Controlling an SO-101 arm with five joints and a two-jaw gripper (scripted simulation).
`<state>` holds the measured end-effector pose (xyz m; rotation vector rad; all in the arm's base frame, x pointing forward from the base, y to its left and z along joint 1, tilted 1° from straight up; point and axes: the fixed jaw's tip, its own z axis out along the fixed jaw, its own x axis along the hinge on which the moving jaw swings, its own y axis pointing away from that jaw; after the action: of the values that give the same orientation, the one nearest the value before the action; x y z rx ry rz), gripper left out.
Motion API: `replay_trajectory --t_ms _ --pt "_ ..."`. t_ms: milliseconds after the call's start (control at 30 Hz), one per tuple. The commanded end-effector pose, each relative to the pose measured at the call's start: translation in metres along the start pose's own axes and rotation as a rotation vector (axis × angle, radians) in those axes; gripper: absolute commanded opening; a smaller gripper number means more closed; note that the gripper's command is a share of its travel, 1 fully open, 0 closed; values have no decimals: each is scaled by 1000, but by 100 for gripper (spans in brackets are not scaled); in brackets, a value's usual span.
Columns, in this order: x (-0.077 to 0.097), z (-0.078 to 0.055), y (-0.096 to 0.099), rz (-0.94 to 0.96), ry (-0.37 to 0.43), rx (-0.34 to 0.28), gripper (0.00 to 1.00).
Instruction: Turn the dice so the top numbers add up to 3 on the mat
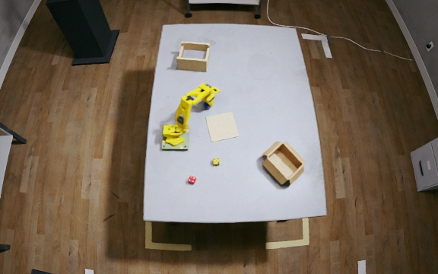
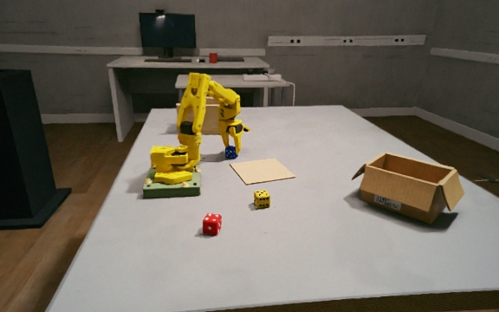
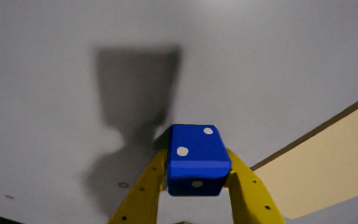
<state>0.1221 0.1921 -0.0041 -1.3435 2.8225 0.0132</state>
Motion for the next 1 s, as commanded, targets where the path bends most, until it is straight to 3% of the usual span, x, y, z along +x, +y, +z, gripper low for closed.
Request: replay_trajectory --t_ms 0,233,767,967 --pt "4 4 -2 -1 20 1 0" --pt "3 -2 -2 -1 20 1 0" --pt "3 -40 2 -1 21 1 0" --pt "4 -46 2 -1 21 1 0"
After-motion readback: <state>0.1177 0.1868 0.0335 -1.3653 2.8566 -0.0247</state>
